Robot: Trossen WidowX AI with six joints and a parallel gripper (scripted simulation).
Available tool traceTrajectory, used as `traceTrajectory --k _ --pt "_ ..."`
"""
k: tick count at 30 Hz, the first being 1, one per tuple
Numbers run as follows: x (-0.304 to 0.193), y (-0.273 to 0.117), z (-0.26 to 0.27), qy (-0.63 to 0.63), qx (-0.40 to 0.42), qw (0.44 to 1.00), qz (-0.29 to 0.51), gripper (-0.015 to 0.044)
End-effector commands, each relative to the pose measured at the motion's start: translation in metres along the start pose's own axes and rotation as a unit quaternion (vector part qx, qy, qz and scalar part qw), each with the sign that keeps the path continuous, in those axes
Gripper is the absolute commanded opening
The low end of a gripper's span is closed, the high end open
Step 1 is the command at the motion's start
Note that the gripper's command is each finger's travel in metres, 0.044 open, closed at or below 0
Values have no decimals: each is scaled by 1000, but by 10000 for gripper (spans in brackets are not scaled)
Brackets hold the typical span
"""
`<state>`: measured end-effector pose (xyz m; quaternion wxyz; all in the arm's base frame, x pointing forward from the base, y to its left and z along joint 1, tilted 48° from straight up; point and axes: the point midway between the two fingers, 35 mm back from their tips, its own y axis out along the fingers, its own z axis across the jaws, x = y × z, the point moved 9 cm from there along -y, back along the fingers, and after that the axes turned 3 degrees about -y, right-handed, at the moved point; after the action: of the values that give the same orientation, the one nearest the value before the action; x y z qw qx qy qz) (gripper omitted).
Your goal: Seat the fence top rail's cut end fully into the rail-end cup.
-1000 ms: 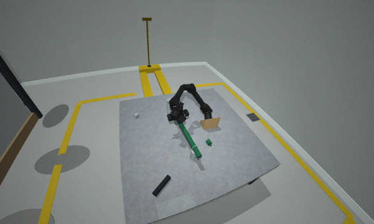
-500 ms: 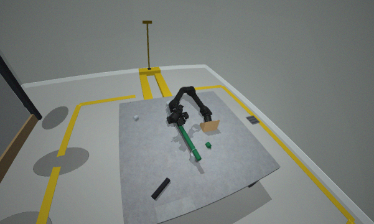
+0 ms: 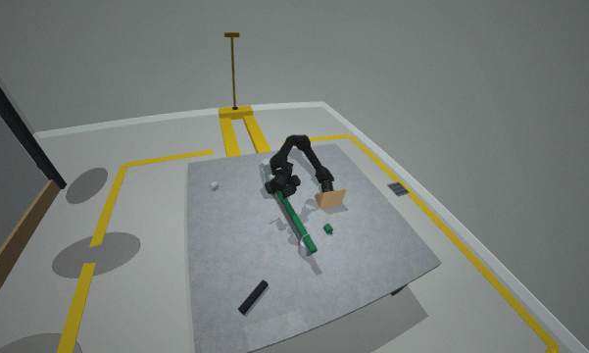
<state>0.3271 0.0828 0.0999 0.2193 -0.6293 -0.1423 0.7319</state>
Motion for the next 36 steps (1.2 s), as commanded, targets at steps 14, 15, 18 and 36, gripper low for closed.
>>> traceTrajectory --k 14,15,18,36 --pt "1 -48 16 -8 -57 998 -31 440" --pt "1 -48 16 -8 -57 998 -31 440" --pt "1 -48 16 -8 -57 998 -31 440" --pt "1 -48 16 -8 -57 998 -31 440"
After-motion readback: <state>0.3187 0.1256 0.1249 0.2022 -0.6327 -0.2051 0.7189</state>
